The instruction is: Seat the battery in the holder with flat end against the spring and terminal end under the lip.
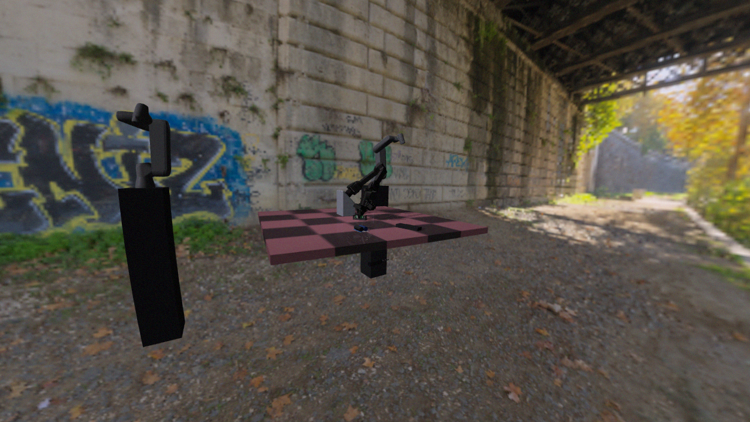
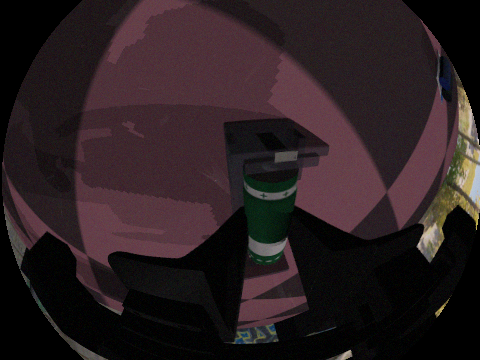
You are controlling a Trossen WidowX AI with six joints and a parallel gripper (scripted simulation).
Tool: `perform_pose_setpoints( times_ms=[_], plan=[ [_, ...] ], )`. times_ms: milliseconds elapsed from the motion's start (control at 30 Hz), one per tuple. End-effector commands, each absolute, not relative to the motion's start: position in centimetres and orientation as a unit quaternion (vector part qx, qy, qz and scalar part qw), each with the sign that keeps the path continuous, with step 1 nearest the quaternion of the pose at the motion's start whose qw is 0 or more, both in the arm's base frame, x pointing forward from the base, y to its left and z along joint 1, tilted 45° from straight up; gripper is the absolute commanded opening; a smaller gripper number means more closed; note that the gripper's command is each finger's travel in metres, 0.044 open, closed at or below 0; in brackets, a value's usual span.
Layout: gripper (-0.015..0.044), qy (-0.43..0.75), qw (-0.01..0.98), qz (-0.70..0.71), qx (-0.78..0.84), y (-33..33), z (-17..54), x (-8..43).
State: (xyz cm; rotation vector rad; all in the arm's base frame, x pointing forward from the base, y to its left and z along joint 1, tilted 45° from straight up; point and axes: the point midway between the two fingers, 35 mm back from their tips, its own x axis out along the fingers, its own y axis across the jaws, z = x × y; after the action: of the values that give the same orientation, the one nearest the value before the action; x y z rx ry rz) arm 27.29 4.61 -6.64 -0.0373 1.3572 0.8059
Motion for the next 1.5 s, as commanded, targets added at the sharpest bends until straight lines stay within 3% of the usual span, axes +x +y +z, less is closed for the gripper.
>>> perform_pose_setpoints(
  times_ms=[0, 1000, 1133, 1467],
  plan=[
    [0.0083, 0.619, 0.698, 0.36, -0.014, 4.6, -7.0, 26.7],
    [0.0083, 0.612, 0.704, 0.359, -0.013, 5.0, -6.1, 28.1],
    [0.0185, 0.612, 0.704, 0.359, -0.013, 5.0, -6.1, 28.1],
    [0.0185, 0.613, 0.704, 0.358, -0.014, 3.9, -5.1, 27.9]
  ],
)
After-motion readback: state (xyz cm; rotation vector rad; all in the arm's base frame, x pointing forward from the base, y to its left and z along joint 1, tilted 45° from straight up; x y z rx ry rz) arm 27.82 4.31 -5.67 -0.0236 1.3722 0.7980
